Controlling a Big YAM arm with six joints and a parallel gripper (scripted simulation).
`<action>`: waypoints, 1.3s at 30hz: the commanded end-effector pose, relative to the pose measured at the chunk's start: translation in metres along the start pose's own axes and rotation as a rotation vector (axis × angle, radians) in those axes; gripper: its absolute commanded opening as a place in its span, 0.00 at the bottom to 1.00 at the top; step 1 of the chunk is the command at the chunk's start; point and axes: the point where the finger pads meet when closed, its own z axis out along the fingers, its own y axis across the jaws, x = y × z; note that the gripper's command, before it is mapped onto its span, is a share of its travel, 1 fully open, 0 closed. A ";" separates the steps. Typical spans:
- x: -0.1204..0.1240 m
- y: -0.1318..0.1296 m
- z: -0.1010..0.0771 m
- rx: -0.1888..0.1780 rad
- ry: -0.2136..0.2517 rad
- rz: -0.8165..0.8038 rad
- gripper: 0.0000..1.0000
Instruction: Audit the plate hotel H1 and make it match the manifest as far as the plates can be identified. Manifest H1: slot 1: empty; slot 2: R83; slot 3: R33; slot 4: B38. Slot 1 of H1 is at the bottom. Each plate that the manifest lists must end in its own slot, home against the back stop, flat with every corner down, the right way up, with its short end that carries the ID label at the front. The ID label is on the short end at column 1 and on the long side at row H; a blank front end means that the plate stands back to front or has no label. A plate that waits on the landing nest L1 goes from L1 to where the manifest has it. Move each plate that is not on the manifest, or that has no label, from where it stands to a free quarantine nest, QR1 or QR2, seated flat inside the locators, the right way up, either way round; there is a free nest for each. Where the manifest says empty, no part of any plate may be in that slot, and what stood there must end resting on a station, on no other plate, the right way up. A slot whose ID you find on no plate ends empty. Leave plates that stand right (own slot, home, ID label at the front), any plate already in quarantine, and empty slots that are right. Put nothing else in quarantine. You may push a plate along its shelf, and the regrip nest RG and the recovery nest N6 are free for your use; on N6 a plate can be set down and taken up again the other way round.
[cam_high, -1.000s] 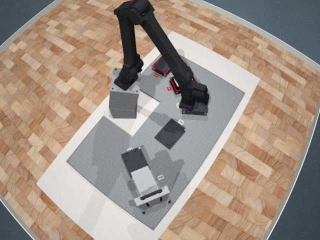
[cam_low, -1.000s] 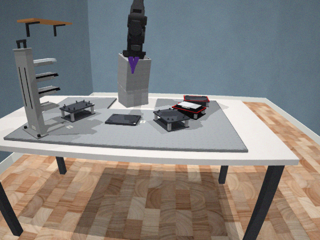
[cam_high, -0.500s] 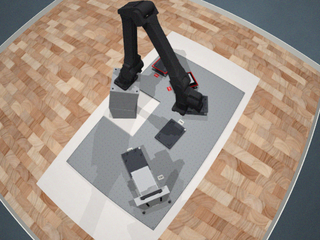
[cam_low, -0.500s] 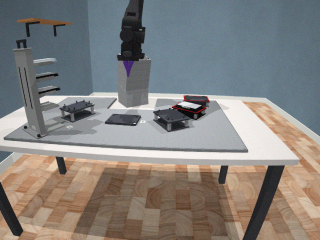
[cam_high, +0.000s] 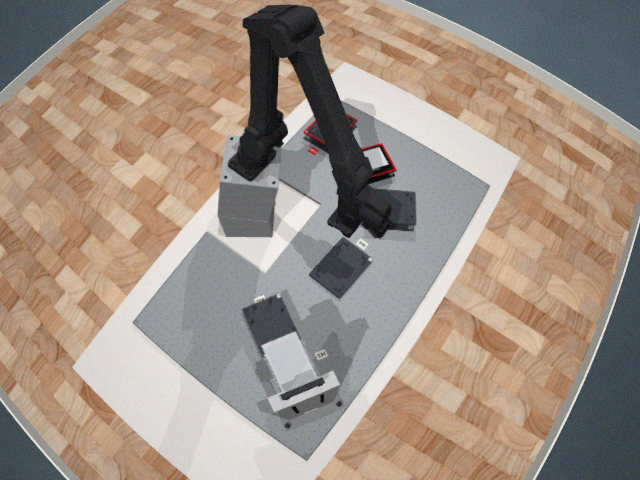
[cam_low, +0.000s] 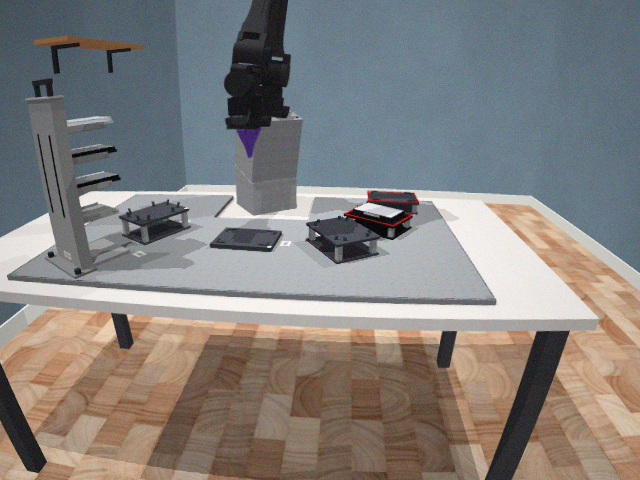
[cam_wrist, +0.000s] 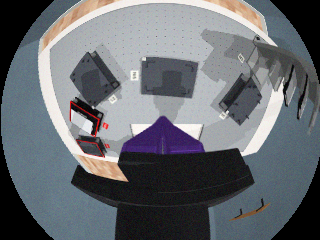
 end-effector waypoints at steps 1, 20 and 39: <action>0.001 -0.005 -0.011 0.000 -0.018 0.011 0.00; -0.015 -0.055 -0.022 0.003 -0.027 0.005 0.00; -0.004 -0.107 -0.023 0.061 -0.233 0.146 0.00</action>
